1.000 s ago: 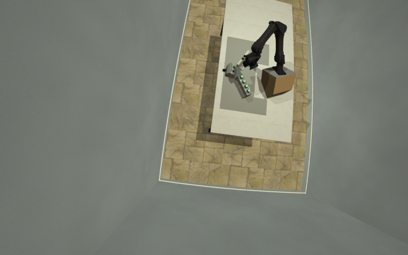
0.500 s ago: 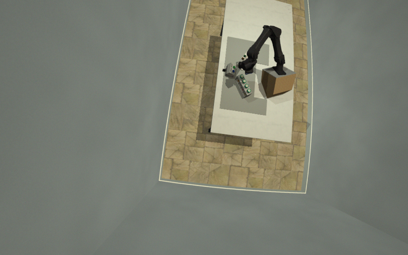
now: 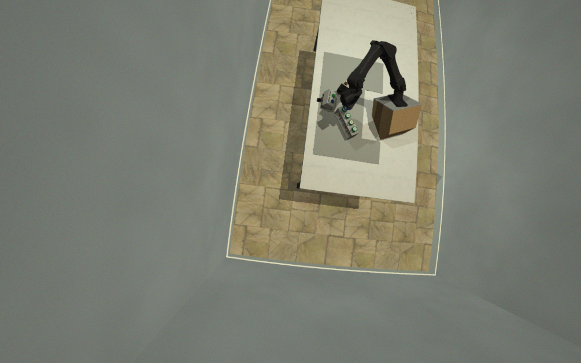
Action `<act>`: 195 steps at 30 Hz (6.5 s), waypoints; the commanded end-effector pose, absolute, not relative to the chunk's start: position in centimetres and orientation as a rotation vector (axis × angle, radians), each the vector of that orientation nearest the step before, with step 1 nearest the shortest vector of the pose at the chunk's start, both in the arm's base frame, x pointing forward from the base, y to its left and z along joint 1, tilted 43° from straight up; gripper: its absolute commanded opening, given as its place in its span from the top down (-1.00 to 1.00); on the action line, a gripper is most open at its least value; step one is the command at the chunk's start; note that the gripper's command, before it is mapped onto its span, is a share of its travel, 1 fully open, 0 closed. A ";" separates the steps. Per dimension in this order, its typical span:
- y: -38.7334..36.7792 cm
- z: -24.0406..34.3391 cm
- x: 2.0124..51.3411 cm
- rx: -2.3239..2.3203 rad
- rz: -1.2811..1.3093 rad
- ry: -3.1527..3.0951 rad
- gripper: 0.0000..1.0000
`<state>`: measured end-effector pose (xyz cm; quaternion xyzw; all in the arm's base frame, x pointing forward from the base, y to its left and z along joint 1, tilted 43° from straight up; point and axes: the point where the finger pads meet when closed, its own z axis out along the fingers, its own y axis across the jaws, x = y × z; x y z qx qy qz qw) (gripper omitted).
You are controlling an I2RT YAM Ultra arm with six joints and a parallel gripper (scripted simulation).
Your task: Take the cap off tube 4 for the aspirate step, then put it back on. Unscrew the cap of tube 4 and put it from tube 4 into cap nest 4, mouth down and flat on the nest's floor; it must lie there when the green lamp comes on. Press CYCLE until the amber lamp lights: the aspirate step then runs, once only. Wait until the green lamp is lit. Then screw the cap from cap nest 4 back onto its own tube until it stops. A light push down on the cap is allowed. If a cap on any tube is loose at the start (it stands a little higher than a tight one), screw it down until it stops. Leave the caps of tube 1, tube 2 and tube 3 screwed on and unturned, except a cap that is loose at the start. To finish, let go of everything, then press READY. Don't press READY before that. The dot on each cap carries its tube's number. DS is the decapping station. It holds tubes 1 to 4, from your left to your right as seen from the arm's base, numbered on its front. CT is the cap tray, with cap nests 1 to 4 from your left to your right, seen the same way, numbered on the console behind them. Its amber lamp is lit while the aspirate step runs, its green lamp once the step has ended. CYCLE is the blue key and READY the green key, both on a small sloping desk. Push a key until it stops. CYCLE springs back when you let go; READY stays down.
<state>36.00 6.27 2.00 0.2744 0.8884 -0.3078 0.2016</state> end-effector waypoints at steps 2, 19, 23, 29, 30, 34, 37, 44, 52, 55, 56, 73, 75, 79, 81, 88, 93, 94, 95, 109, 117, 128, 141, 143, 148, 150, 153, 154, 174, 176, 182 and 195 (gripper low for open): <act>7.8 3.7 36.9 1.098 -0.680 2.265 0.02; 8.0 3.2 36.6 1.455 -0.550 1.994 0.02; 7.6 2.3 36.3 1.452 -0.556 1.994 0.02; 5.8 0.9 36.3 1.453 -0.598 1.998 0.02; 5.6 0.8 36.4 1.454 -0.595 1.997 0.02; 5.4 -0.2 36.5 1.436 -0.591 2.008 0.02; 5.3 0.1 36.9 1.443 -0.564 1.998 0.02; 5.2 0.2 37.1 1.458 -0.566 1.995 0.02; 5.4 0.7 37.3 1.445 -0.543 1.991 0.02; 4.9 0.4 36.9 1.448 -0.562 1.994 0.02; 4.8 0.4 36.8 1.449 -0.564 1.993 0.02; 4.6 -0.2 36.9 1.442 -0.566 1.999 0.02; 4.5 -0.1 37.3 1.451 -0.557 1.991 0.02; 4.5 -0.6 36.8 1.437 -0.575 2.004 0.02; 4.3 -0.8 36.9 1.442 -0.579 2.002 0.02; 4.3 -0.5 37.3 1.458 -0.566 1.995 0.02; 4.3 -0.9 36.8 1.433 -0.586 2.009 0.02; 4.3 -0.9 36.8 1.433 -0.586 2.009 0.02; 4.7 -0.4 37.5 1.440 -0.559 1.998 0.02; 4.3 -0.6 37.3 1.458 -0.566 1.995 1.00; 4.7 -0.1 37.5 1.195 -0.667 2.195 1.00; 4.8 0.0 37.7 0.700 -0.836 2.483 1.00; 4.9 0.1 37.7 -0.136 -1.039 2.732 1.00; 4.9 0.2 37.7 -0.275 -1.064 2.750 1.00; 4.9 0.2 37.7 -0.487 -1.098 2.766 1.00; 4.9 0.2 37.7 -0.632 -1.119 2.768 1.00; 4.9 0.2 37.7 -0.852 -1.145 2.760 1.00; 4.9 0.2 37.7 -0.925 -1.152 2.753 1.00; 4.9 0.3 37.7 -2.265 -1.171 2.318 1.00; 4.9 0.4 37.7 -2.408 -1.158 2.230 1.00; 4.9 0.4 37.7 -2.682 -1.120 2.027 1.00; 5.0 0.4 37.7 -3.165 -1.004 1.537 1.00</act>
